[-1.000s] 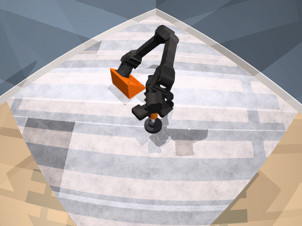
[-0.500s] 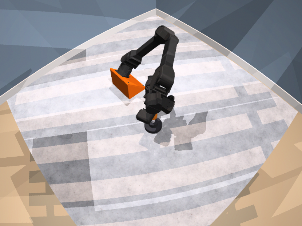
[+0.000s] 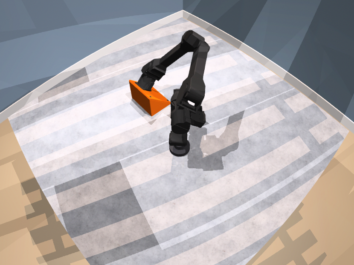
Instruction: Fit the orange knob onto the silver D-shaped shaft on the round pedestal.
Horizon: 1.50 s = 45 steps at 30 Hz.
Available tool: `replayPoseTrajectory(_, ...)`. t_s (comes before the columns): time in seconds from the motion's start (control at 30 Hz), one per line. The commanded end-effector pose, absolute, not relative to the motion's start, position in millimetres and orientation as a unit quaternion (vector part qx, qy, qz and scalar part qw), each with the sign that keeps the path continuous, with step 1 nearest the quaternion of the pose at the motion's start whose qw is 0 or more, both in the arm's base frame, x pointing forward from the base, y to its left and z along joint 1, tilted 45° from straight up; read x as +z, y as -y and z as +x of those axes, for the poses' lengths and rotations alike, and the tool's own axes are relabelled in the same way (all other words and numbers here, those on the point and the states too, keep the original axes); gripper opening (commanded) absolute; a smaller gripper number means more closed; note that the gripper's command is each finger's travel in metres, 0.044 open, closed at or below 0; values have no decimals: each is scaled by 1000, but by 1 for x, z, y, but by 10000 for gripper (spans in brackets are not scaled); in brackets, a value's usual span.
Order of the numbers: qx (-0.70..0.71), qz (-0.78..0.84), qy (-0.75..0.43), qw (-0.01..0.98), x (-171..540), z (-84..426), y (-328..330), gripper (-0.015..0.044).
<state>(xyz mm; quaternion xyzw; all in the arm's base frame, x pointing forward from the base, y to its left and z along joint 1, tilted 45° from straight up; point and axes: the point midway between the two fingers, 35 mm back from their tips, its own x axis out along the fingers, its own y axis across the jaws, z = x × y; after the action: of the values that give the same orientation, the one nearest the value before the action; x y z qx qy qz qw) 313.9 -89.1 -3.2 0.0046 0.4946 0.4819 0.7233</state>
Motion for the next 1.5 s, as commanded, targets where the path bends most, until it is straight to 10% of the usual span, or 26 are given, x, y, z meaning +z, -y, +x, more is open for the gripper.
replayPoseTrajectory(0.0,506,-35,-468,723,-2,315,89,0)
replayPoseTrajectory(1.47,539,-87,-430,719,-19,316,72,0)
